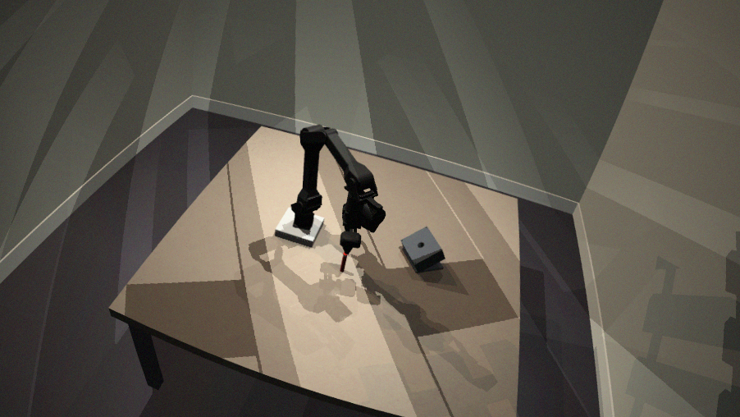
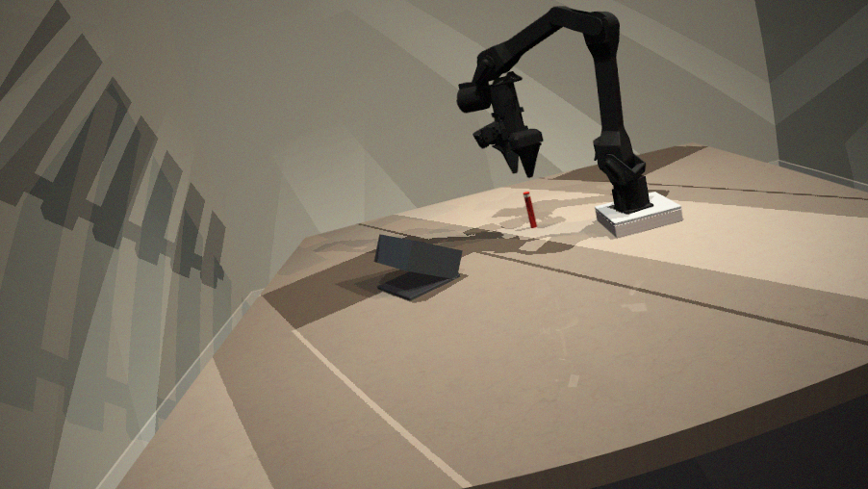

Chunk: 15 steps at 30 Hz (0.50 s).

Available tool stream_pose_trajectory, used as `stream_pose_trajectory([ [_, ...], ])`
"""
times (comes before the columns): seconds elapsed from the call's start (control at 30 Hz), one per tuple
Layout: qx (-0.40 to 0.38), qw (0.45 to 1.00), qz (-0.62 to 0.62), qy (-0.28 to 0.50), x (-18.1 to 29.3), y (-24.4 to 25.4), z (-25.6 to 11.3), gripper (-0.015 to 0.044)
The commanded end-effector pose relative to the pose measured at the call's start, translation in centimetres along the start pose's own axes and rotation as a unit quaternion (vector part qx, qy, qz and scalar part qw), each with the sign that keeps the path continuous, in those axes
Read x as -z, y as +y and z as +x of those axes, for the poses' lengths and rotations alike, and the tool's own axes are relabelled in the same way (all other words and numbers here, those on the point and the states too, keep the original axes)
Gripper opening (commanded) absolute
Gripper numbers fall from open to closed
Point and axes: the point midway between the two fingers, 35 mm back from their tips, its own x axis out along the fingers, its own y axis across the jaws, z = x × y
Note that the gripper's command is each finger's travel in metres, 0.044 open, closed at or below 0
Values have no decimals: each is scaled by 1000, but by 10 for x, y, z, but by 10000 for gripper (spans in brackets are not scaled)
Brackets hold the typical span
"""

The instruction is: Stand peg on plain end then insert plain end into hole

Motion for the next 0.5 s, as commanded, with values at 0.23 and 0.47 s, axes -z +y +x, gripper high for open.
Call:
stream_pose_trajectory([
  [0.23,4,992,127,1,0,-1,1,440],
  [0.47,4,977,213,1,0,-1,3,440],
])
